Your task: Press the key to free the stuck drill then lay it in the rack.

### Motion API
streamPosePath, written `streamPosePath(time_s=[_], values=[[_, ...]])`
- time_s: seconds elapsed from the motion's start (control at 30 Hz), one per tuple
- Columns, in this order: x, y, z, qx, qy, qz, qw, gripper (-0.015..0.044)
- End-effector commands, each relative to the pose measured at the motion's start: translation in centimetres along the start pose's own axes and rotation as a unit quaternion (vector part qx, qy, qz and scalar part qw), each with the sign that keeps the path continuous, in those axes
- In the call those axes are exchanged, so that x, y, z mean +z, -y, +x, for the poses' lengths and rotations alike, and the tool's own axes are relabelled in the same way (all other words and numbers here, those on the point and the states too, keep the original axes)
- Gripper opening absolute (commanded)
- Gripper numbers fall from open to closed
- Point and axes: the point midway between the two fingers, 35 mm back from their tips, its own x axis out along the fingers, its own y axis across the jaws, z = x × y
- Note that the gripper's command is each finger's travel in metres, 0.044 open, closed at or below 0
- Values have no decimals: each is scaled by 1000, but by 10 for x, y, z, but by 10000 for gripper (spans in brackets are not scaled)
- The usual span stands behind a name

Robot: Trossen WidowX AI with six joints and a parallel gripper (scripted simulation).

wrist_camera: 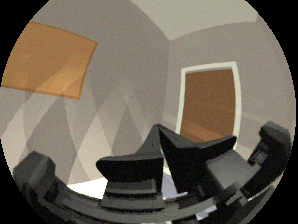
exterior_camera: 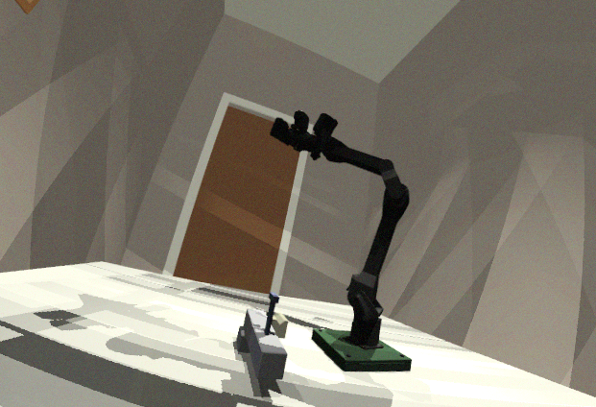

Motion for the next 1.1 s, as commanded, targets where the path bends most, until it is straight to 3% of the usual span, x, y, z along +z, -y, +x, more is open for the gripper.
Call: streamPosePath(time_s=[0.0, 0.2, 0.47, 0.8, 1.07], values=[[-39, -47, 4, 59, -70, 43, 995, 0], [-97, -130, -11, 153, -190, 102, 964, 0], [-155, -222, -61, 247, -338, 139, 897, 0], [-216, -319, -185, 351, -540, 88, 760, 0], [-245, -343, -309, 391, -674, -28, 627, 0]])
